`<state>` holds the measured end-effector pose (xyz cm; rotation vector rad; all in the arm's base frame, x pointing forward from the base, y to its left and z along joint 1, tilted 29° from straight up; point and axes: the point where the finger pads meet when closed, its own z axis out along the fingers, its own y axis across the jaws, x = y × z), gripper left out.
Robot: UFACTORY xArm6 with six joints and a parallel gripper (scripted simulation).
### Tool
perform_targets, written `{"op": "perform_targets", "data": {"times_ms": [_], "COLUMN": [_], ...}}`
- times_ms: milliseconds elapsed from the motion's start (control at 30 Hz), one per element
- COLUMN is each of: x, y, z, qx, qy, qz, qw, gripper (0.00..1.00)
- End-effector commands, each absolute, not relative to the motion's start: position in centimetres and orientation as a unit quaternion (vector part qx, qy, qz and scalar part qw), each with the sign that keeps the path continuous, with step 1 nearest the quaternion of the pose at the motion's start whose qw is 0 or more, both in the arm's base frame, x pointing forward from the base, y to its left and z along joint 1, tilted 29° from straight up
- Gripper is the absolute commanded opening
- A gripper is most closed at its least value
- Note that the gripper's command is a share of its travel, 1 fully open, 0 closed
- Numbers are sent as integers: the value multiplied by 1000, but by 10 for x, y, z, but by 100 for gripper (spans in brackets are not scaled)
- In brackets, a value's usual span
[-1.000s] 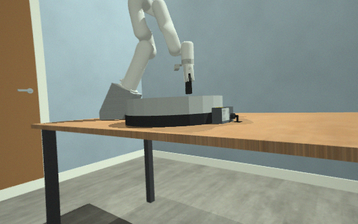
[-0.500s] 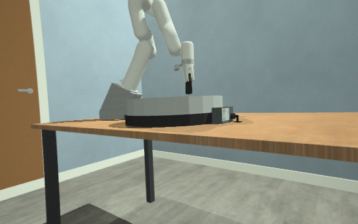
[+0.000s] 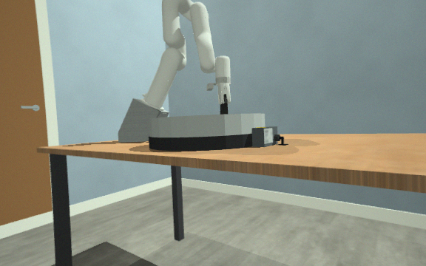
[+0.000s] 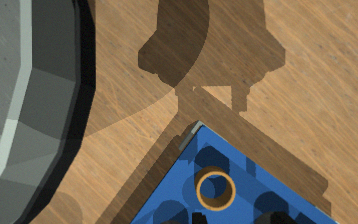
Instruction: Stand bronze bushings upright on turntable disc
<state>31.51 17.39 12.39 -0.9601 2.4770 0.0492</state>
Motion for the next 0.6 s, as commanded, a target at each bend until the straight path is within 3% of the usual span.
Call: {"op": "perform_targets", "data": {"times_ms": [0, 567], "x": [333, 339], "y": [182, 185], "z": [99, 87], "qx": [-350, -350], "qy": [904, 904], "qz": [16, 17], "qw": [244, 244], "gripper": [41, 41]}}
